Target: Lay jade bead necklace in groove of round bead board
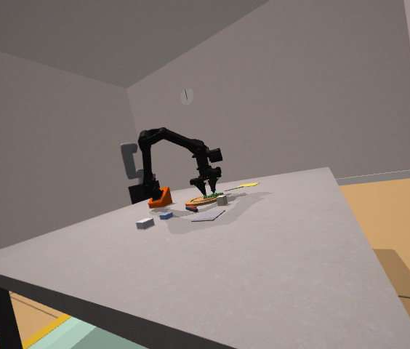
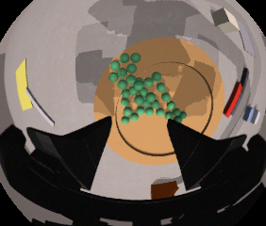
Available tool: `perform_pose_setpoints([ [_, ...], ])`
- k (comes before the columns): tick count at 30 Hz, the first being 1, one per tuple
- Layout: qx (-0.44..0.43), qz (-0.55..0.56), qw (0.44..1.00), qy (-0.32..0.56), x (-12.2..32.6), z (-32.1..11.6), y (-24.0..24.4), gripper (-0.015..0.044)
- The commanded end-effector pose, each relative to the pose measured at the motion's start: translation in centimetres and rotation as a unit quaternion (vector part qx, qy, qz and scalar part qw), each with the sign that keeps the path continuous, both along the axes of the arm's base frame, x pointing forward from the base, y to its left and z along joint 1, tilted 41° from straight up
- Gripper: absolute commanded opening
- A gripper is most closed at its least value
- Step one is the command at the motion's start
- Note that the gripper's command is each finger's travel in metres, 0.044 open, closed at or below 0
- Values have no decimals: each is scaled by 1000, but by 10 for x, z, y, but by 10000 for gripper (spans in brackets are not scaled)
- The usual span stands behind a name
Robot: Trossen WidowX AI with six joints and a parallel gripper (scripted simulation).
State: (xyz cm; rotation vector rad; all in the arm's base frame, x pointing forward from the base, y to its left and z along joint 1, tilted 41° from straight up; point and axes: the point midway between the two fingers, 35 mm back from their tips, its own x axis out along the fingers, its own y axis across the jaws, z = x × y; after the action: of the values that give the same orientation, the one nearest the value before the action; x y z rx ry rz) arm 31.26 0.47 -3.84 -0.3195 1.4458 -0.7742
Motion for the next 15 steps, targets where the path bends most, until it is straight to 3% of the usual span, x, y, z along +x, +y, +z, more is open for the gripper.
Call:
perform_pose_setpoints([
  [1,-1,1,1000,3,-1,5,4,420],
  [2,-1,0,1000,3,-1,1,0,440],
  [15,-1,0,1000,3,-1,1,0,440],
])
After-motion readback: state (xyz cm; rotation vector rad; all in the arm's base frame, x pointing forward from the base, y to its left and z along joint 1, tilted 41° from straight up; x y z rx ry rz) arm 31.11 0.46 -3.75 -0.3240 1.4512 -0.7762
